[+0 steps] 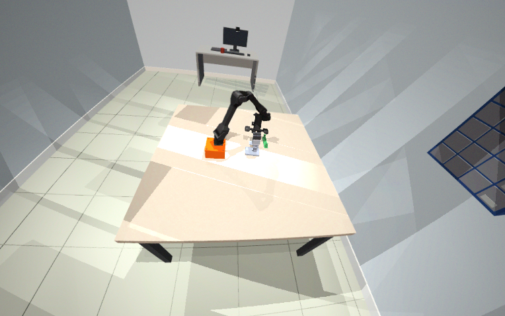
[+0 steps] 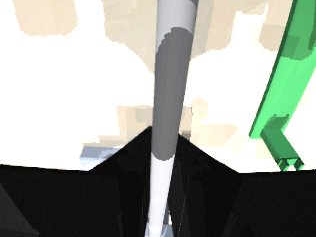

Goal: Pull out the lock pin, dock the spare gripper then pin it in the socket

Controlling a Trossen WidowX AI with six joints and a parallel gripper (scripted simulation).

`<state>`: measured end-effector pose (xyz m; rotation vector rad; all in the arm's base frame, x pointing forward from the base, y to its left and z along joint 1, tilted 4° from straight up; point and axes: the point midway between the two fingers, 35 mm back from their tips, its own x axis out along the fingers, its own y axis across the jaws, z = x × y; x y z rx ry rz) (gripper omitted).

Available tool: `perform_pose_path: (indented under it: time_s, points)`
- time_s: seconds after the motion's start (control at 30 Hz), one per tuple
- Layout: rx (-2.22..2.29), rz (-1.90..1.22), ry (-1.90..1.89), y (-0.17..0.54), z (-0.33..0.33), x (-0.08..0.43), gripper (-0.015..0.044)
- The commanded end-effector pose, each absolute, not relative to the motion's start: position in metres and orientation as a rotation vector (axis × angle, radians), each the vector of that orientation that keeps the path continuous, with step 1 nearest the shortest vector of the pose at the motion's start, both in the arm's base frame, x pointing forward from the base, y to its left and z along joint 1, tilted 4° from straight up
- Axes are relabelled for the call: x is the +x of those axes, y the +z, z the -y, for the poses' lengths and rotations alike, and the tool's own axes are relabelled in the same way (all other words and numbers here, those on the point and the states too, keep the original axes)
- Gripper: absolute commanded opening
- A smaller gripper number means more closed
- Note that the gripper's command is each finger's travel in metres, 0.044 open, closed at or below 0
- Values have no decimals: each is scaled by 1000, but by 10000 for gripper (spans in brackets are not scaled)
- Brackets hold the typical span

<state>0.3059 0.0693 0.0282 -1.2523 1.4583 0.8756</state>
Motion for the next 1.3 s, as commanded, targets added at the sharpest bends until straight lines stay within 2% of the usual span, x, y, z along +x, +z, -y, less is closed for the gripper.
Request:
perform_pose_path:
  time_s: [0.0,1.27]
  points:
    - [-1251,-1450,876,31,-67,306,0]
    - [-1242,-1462,894,30,-41,301,0]
